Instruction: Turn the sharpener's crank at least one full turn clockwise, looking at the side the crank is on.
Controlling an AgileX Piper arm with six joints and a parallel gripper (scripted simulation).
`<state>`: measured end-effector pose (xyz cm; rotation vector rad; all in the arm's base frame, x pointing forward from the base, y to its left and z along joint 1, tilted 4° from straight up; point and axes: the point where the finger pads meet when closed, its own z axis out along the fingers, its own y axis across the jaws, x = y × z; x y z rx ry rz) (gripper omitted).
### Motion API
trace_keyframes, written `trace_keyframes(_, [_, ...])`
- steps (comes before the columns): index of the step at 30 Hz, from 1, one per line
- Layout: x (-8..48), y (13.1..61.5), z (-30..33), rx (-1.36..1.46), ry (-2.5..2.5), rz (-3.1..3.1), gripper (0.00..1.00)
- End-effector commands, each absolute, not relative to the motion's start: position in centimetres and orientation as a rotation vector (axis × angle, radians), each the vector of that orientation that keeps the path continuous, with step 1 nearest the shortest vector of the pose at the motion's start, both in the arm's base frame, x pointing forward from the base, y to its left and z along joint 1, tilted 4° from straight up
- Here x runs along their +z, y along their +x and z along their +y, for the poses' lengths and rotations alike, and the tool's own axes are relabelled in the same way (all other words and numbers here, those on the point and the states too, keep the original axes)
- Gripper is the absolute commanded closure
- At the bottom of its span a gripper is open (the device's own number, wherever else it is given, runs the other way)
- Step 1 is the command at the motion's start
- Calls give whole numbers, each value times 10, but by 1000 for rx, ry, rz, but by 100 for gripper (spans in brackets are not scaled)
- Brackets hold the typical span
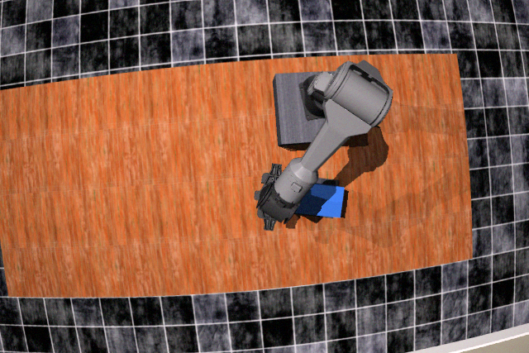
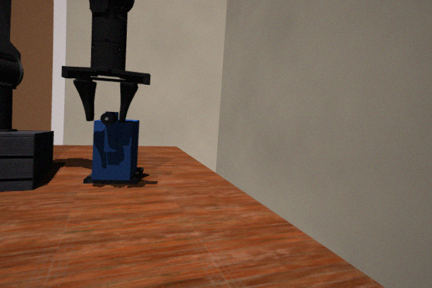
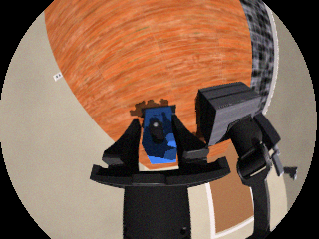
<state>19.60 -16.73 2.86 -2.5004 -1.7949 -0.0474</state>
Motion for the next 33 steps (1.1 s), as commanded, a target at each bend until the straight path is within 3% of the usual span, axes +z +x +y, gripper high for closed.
trace_keyframes(1, [29, 197, -167, -49, -2500, -1797, 31])
trace_keyframes(7, [29, 197, -167, -49, -2500, -1797, 31])
trace_keyframes(8, [29, 197, -167, -49, -2500, -1797, 80])
trace_keyframes(33, [29, 197, -167, -49, -2500, -1797, 80])
